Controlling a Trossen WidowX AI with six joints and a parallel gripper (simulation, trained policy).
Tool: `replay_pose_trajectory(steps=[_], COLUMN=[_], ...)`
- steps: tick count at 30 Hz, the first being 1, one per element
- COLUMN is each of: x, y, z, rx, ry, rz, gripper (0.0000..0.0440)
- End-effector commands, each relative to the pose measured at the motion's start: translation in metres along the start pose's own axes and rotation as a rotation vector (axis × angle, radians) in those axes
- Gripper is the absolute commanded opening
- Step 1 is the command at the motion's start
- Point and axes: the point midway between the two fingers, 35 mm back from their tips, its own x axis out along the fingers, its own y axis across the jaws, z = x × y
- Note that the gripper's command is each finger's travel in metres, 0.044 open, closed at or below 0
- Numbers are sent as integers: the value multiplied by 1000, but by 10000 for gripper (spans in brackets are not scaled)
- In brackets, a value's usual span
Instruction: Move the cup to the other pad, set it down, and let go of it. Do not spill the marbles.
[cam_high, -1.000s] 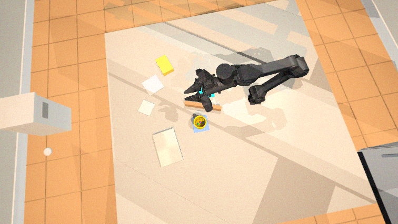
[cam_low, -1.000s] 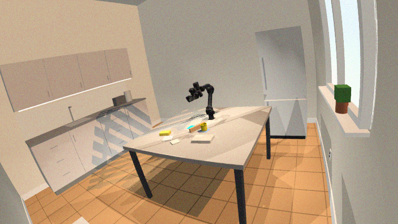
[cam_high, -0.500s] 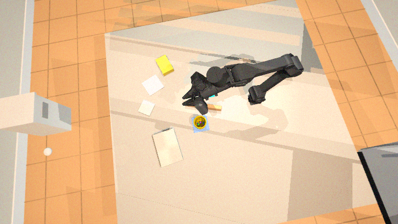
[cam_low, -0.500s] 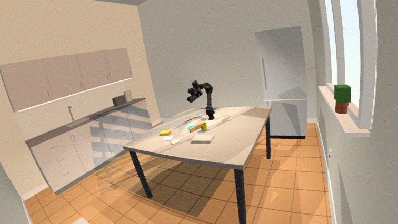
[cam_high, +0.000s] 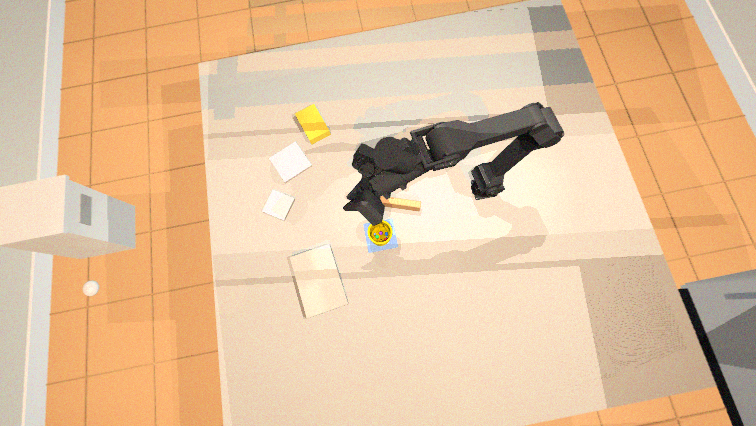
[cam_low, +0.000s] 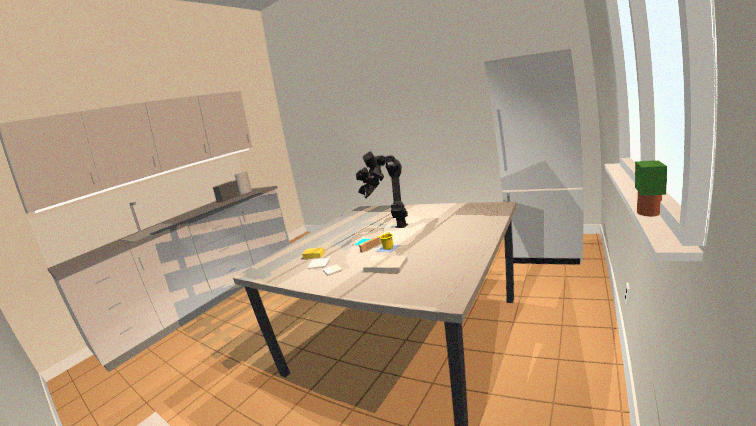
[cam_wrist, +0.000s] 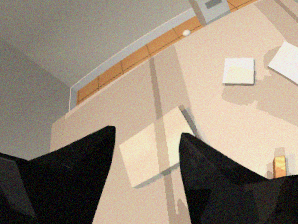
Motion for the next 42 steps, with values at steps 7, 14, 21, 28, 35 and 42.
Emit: replay_pose_trajectory(steps=[7,14,21,28,35,42], x=[11,18,25,32,40,46], y=[3,2,-2,-11,-25,-40], z=[-13,-23,-35,-47,-62,-78], rx=[132,217,288,339,365,374], ry=[109,178,241,298,353,408], rz=[-74,-144,-225,-318,-423,-533], gripper=[171,166,157,144,146,155])
